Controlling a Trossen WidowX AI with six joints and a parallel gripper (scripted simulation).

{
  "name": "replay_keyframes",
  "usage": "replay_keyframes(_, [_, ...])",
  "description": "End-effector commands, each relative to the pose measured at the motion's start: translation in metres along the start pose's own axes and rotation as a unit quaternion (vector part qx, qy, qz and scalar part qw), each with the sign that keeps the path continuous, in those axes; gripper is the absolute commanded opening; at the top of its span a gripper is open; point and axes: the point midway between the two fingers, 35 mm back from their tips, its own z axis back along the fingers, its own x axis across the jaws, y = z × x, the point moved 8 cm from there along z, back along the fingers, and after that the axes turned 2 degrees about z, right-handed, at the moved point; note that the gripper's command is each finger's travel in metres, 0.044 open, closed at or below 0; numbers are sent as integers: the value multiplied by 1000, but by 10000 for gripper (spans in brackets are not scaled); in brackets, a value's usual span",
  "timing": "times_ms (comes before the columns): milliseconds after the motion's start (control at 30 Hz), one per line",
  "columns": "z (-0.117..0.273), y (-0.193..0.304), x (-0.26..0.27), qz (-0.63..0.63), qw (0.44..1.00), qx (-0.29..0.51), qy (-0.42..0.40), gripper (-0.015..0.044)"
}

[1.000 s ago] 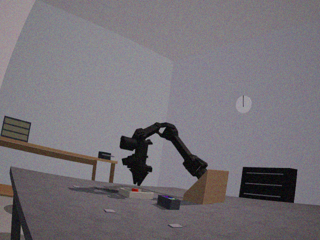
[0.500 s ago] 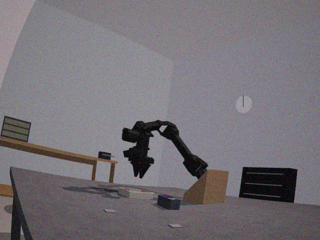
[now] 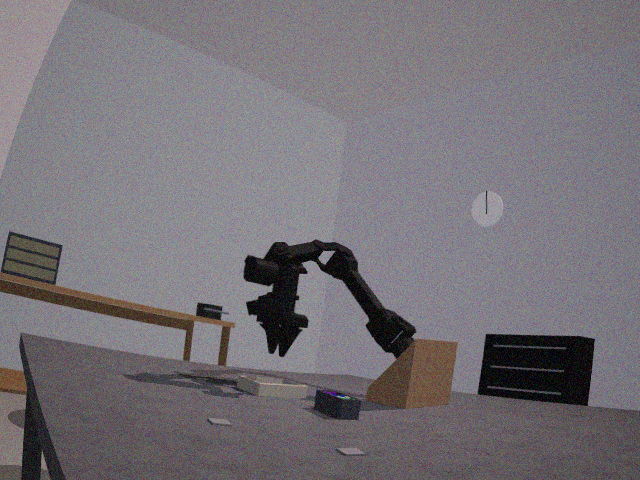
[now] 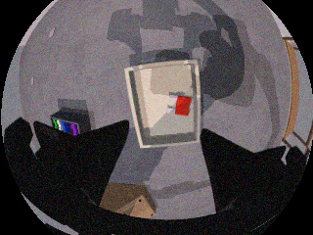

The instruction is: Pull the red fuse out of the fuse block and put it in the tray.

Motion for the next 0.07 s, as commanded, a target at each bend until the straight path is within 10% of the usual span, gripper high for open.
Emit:
replay_keyframes(0, [0, 0, 0, 0, 1000, 0, 0, 330])
replay_keyframes(33, [0, 0, 0, 0, 1000, 0, 0, 330])
